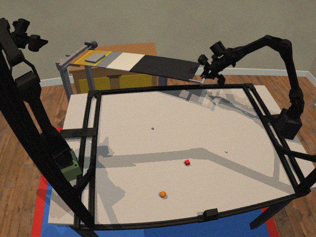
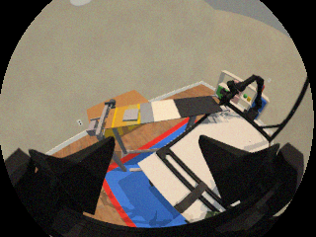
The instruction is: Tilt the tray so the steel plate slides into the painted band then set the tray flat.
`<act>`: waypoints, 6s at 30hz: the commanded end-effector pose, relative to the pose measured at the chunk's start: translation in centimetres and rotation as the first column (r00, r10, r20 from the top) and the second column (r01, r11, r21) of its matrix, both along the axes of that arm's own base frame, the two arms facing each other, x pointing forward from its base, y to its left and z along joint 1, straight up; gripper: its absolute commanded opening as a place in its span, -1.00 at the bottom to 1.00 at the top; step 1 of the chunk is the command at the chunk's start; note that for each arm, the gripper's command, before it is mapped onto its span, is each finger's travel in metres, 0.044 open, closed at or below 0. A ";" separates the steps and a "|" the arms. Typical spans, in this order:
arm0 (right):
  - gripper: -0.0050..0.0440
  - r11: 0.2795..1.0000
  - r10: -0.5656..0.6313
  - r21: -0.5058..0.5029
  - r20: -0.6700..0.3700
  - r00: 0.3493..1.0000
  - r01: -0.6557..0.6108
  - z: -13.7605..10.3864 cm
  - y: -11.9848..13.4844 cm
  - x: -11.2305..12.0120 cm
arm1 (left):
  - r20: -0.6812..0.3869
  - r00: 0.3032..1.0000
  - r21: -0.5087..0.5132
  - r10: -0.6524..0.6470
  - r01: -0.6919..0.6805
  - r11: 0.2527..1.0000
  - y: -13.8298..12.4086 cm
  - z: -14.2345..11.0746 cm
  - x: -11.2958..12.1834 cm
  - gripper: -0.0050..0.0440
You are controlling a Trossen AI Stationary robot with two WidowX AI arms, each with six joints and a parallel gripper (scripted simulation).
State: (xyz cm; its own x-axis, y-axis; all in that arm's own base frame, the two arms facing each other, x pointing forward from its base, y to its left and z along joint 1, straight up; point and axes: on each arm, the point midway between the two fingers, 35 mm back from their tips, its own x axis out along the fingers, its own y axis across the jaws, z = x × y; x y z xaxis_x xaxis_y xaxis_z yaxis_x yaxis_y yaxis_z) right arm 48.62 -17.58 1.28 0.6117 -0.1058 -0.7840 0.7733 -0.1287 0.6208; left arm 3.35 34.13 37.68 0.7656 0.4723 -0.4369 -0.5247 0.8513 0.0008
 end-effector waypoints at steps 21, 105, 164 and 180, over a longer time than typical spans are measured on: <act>-0.80 1.000 0.000 0.004 -0.005 1.000 0.000 1.2 0.0 -0.5 | 0.001 1.000 0.000 -0.002 0.002 1.000 0.0 0.0 0.0 1.00; -0.80 1.000 0.000 0.008 -0.031 1.000 0.001 -1.6 0.0 -0.8 | 0.001 1.000 0.000 -0.002 0.002 1.000 0.0 0.0 0.0 1.00; -0.80 1.000 0.000 0.004 -0.003 1.000 0.000 1.3 0.0 -0.5 | 0.001 1.000 0.000 -0.002 0.002 1.000 0.0 0.0 0.0 1.00; -0.80 1.000 0.000 0.002 0.008 1.000 0.000 2.2 -0.1 -0.4 | 0.001 1.000 0.000 -0.002 0.002 1.000 0.0 0.0 0.0 1.00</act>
State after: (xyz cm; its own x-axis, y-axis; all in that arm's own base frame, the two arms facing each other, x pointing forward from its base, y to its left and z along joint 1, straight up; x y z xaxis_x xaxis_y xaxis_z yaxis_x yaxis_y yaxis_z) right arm 48.85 -17.61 2.81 0.6275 -0.1093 -0.7709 0.7604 -0.1268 0.6370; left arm 3.35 34.13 37.69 0.7656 0.4722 -0.4368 -0.5246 0.8514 0.0009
